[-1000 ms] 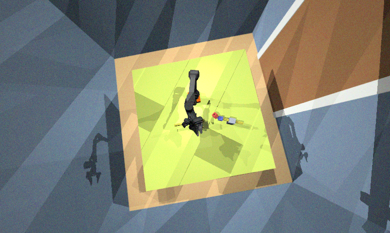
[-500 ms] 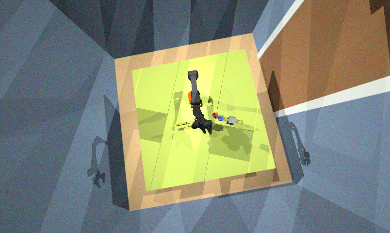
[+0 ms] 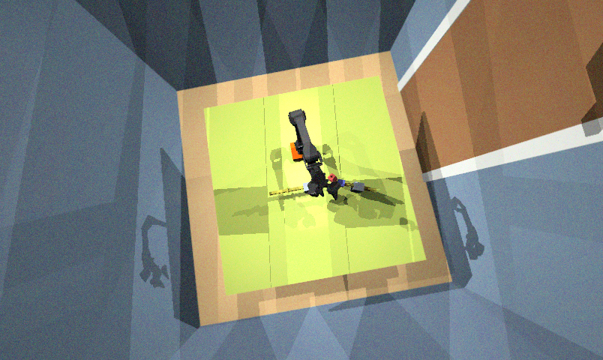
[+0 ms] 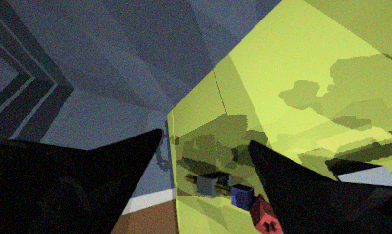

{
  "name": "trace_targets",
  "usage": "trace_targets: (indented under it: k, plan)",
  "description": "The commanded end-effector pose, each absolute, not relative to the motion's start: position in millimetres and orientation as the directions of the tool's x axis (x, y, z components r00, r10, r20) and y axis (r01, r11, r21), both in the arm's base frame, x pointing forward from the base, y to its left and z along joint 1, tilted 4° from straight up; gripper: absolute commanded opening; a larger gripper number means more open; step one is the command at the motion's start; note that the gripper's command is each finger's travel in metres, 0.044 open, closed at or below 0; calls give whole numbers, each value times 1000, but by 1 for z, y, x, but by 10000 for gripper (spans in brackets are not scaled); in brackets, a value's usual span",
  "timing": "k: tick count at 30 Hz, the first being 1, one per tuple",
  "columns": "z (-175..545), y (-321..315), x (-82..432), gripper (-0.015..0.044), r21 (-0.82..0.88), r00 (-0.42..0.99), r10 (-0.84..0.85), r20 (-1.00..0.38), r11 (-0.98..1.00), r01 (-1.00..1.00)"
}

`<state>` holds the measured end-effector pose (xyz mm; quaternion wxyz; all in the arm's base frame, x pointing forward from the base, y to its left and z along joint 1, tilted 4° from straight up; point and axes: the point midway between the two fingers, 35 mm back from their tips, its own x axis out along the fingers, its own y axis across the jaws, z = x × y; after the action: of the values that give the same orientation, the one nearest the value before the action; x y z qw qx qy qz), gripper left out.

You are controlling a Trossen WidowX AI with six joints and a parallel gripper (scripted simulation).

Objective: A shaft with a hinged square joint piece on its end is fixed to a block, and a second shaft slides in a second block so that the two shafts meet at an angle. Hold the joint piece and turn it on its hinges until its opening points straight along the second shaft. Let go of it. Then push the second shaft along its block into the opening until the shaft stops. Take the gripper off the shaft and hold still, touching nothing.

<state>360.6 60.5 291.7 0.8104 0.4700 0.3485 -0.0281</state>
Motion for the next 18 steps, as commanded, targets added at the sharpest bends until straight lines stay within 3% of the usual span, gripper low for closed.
trace_targets:
  k: [1, 18]
  plan:
    - [283, 70, 351, 440, 690, 710, 278, -646, 611, 388]
    - [232, 103, 277, 440, 345, 392, 196, -899, 868, 356]
